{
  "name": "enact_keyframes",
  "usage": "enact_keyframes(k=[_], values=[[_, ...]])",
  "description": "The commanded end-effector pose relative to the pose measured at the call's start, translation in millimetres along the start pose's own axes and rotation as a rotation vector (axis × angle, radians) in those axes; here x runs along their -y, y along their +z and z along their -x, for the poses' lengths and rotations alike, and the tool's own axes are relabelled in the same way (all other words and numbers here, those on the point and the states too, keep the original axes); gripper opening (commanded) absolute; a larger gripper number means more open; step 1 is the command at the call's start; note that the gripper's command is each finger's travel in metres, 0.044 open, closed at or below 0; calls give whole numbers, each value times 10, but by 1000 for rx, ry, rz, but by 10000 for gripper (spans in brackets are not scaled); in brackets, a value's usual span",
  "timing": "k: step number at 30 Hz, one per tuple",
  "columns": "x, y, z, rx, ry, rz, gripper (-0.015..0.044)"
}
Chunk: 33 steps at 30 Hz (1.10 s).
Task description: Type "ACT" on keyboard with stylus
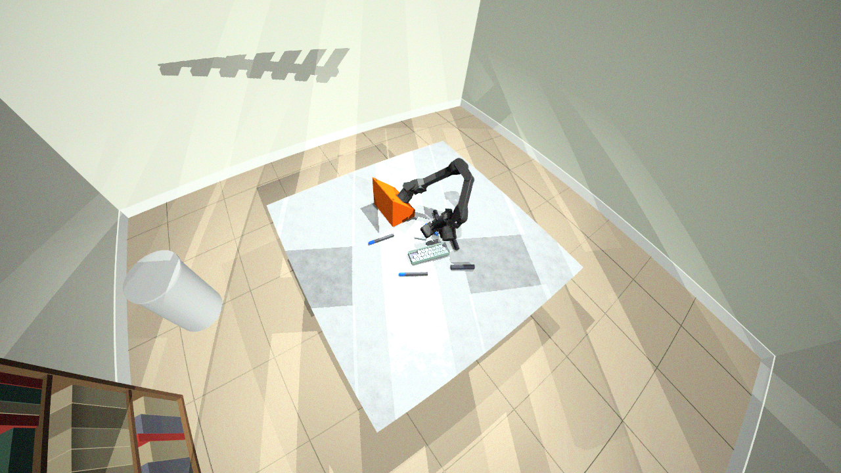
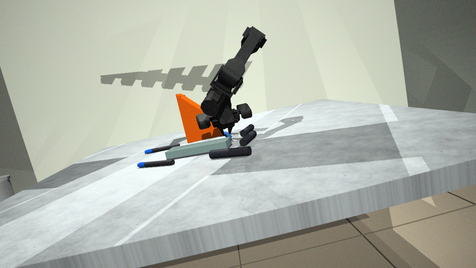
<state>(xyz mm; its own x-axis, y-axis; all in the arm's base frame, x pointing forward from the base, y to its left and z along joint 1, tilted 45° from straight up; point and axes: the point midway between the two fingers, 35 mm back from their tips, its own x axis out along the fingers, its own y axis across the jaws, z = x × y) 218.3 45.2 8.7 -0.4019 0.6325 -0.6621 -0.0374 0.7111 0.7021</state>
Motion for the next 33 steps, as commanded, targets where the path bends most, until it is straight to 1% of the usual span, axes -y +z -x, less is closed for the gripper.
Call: enact_keyframes(k=[1, 5, 15, 24, 33], values=[[8, -91, 221, 13, -12, 8, 0], [3, -186, 362, 12, -11, 8, 0], [27, -163, 316, 23, -11, -7, 0], [337, -1, 254, 225, -119, -98, 0], [598, 158, 288, 449, -199, -191, 0]])
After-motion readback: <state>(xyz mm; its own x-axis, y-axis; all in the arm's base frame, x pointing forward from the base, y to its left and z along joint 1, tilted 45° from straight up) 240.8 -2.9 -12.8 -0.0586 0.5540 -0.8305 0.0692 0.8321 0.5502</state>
